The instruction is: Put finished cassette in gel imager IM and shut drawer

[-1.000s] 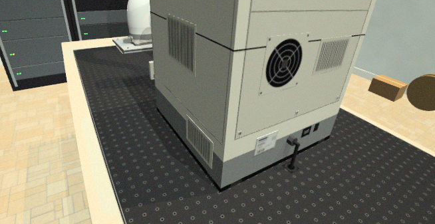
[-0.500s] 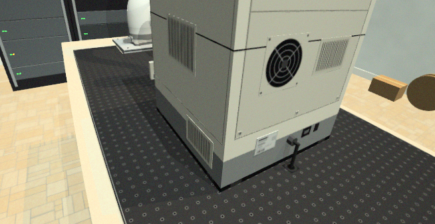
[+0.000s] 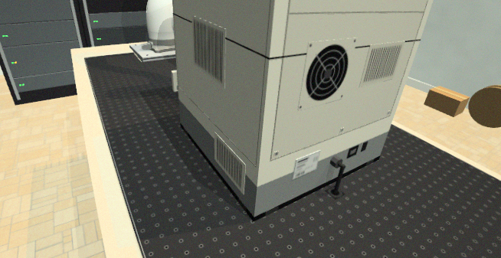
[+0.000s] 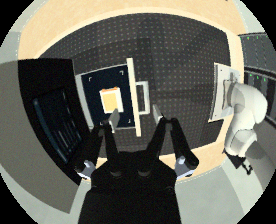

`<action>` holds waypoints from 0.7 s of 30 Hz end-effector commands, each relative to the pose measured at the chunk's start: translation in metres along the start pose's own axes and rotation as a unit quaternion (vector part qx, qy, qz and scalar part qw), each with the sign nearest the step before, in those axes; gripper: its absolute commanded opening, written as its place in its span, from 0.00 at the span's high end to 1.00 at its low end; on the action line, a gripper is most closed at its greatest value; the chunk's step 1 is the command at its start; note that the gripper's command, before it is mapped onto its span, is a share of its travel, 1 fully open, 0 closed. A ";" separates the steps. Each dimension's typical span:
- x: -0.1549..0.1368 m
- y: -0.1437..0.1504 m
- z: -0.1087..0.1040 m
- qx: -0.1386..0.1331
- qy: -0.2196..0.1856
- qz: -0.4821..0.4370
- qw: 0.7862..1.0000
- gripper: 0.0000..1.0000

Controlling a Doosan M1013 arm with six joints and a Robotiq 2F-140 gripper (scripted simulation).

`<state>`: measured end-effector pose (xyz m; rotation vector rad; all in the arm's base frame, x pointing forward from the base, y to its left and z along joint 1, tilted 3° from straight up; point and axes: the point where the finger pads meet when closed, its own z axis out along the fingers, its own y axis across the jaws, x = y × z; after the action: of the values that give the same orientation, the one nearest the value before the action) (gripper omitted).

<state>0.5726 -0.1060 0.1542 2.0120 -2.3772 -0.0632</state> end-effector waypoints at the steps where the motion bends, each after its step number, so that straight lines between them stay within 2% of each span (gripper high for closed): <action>1: 0.000 0.000 0.000 0.000 0.000 0.000 1.000 0.38; 2: 0.000 0.000 0.000 0.000 0.000 0.000 1.000 0.38; 3: 0.000 -0.004 0.003 0.002 0.001 -0.017 1.000 0.54; 12: 0.000 -0.030 0.026 0.012 0.011 -0.132 0.991 0.54; 14: 0.000 -0.037 0.031 0.014 0.014 -0.165 0.986 0.54; 21: 0.000 -0.037 0.031 0.024 0.024 -0.277 0.960 0.54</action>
<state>0.6076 -0.1116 0.1210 2.5183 -1.8335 0.0226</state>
